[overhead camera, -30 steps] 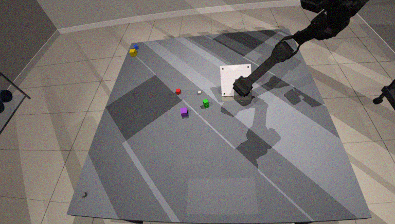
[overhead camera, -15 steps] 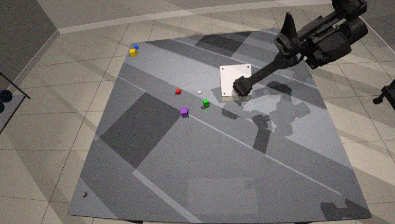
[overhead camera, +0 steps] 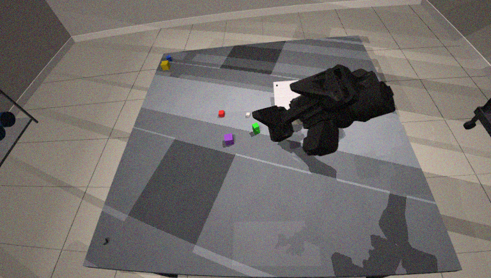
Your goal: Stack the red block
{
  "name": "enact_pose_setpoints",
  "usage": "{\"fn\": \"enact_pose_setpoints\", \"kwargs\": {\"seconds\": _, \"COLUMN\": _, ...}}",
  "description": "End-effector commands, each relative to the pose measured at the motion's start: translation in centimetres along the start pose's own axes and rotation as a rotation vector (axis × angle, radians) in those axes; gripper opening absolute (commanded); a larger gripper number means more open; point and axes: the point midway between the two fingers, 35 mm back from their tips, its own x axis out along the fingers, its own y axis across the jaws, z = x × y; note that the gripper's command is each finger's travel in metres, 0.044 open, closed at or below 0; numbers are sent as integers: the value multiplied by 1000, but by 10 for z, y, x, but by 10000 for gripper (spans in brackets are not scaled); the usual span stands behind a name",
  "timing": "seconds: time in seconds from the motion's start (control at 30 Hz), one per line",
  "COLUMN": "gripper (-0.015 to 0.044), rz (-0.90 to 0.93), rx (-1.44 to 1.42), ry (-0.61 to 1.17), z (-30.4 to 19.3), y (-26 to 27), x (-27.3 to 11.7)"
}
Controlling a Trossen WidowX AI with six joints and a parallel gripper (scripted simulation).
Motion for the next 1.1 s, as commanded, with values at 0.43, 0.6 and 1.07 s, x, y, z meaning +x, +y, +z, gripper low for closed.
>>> {"fn": "enact_pose_setpoints", "kwargs": {"seconds": 0.43, "gripper": 440, "rz": 571, "rx": -148, "ry": 81, "z": -40, "y": 248, "x": 70}}
{"fn": "enact_pose_setpoints", "kwargs": {"seconds": 0.6, "gripper": 440, "rz": 765, "rx": -120, "ry": 153, "z": -75, "y": 319, "x": 71}}
{"fn": "enact_pose_setpoints", "kwargs": {"seconds": 1.07, "gripper": 440, "rz": 1246, "rx": 89, "ry": 513, "z": -199, "y": 475, "x": 18}}
